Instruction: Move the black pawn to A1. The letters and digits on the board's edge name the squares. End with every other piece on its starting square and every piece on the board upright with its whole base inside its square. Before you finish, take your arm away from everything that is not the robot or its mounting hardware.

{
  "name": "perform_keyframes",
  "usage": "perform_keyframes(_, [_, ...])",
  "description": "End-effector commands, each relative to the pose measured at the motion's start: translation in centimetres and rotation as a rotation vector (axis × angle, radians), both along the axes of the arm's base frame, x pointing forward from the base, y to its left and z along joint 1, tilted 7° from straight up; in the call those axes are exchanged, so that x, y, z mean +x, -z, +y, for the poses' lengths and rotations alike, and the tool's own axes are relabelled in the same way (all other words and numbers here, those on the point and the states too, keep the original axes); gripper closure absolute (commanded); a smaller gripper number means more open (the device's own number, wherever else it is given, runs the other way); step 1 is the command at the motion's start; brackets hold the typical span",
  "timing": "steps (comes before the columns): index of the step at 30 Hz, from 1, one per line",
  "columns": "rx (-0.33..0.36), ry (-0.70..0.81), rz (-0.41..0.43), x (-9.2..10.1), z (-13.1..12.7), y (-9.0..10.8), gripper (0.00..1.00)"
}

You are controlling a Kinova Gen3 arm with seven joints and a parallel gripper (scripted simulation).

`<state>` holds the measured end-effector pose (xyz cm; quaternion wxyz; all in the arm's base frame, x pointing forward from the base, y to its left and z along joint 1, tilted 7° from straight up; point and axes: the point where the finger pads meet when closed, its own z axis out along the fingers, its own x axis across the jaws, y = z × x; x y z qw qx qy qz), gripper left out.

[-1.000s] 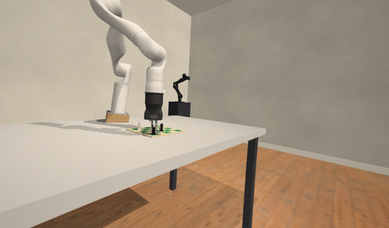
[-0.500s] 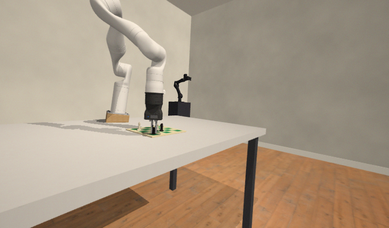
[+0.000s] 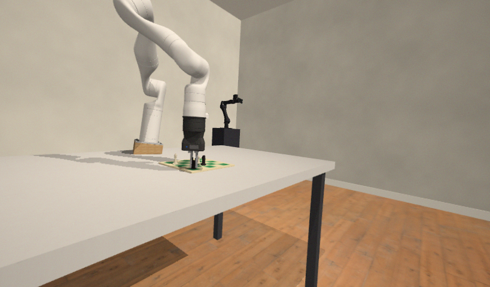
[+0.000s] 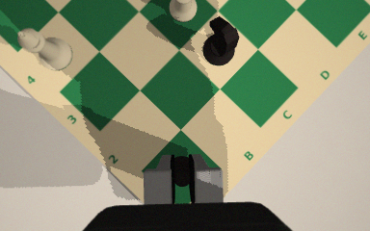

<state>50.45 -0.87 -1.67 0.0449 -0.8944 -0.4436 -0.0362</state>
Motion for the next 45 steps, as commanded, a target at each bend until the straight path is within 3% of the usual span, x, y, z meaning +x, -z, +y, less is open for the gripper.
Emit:
perform_keyframes(1, [0.0, 0.0, -0.002, 0.1, 0.0, -0.1, 1.0])
perform_keyframes(5, [0.0, 0.0, -0.002, 0.1, 0.0, -0.1, 1.0])
perform_keyframes(6, [0.0, 0.0, -0.002, 0.1, 0.0, -0.1, 0.86])
perform_keyframes(8, [0.0, 0.0, -0.002, 0.1, 0.0, -0.1, 0.86])
perform_keyframes(9, [0.0, 0.0, -0.002, 0.1, 0.0, -0.1, 0.73])
perform_keyframes(11, [0.0, 0.0, -0.002, 0.1, 0.0, -0.1, 0.73])
perform_keyframes(12, [0.0, 0.0, -0.002, 0.1, 0.0, -0.1, 0.59])
perform_keyframes(14, [0.0, 0.0, -0.002, 0.1, 0.0, -0.1, 0.59])
perform_keyframes(15, [0.0, 0.0, -0.002, 0.1, 0.0, -0.1, 0.46])
perform_keyframes(19, [0.0, 0.0, -0.002, 0.1, 0.0, -0.1, 0.46])
perform_keyframes(20, [0.0, 0.0, -0.002, 0.1, 0.0, -0.1, 0.32])
perform_keyframes(35, [-0.001, 0.0, -0.002, 0.1, -0.1, -0.4, 0.32])
perform_keyframes(45, [-0.001, 0.0, -0.002, -0.1, -0.5, -4.7, 0.32])
